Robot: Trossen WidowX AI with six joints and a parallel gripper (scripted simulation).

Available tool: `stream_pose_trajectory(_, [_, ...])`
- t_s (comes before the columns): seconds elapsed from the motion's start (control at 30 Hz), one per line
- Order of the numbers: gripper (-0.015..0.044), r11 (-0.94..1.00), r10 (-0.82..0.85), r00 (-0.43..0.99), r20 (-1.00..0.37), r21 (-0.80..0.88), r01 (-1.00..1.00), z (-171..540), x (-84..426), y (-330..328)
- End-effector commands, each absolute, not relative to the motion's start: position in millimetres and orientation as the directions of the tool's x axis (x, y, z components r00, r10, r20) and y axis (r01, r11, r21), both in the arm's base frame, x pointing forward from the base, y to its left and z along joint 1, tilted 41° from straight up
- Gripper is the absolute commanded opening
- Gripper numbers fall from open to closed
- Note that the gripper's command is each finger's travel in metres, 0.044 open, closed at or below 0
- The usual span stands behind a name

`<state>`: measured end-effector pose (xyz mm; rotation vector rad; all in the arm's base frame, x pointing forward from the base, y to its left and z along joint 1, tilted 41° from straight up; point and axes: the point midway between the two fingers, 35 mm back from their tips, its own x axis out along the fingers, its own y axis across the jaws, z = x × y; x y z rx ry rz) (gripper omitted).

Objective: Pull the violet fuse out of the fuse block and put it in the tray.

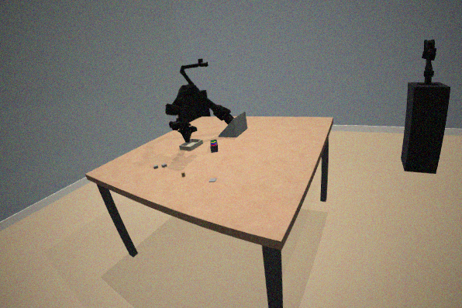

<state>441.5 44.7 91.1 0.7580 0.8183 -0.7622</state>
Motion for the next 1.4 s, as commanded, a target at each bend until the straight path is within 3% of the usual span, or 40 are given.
stream_pose_trajectory(0.0, [0.0071,0.510,-0.377,0.318,-0.870,0.092,0.856,56,394,56])
stream_pose_trajectory(0.27, [0.0071,0.495,-0.637,0.090,-0.766,-0.317,0.809,14,291,59])
stream_pose_trajectory(1.37, [0.0071,0.494,-0.643,0.087,-0.761,-0.325,0.806,-4,291,42])
